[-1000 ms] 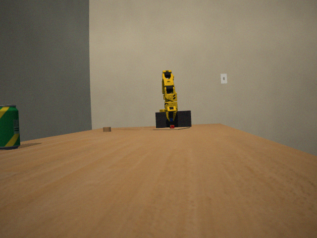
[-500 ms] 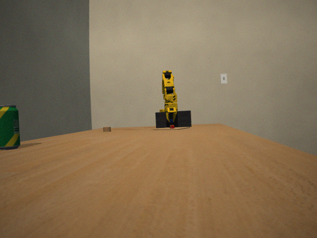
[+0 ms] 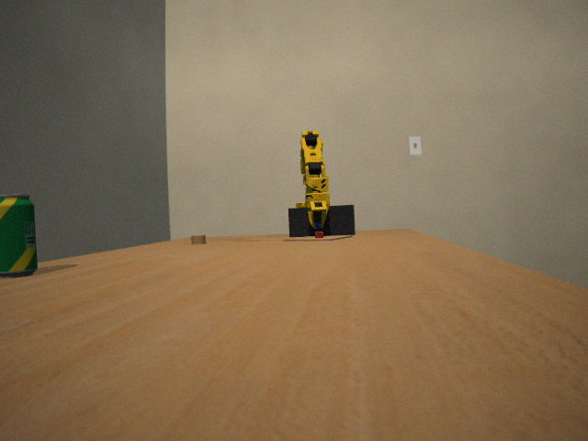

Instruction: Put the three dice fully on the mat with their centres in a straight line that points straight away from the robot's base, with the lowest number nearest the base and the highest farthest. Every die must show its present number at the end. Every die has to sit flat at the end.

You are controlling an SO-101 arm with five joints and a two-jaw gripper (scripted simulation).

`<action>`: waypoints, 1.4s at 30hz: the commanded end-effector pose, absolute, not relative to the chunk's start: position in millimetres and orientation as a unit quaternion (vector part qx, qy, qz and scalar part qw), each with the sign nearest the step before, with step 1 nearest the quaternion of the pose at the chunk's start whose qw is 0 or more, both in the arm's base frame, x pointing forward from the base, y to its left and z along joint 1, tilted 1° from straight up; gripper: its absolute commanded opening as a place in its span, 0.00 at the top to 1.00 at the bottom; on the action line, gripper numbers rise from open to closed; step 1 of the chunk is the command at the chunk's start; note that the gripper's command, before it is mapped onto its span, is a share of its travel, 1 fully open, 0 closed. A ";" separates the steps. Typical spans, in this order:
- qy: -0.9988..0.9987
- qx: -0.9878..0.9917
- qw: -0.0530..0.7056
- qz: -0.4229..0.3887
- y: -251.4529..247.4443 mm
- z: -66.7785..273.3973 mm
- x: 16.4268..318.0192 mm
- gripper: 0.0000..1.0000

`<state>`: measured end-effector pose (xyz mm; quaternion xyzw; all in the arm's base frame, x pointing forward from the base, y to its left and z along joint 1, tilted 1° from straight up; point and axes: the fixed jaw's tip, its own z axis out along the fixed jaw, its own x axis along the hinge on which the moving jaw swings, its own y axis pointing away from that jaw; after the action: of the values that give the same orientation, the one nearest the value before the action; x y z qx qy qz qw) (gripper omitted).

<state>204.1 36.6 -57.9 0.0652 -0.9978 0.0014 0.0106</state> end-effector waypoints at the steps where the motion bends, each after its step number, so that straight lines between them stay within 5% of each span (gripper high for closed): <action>1: -0.998 0.068 0.011 0.001 38.3 -60.6 204.5 1.00; 42: -0.998 0.068 0.011 0.001 38.1 -77.1 204.2 1.00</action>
<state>204.1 36.6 -73.1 0.0652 -0.9978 0.0014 0.0104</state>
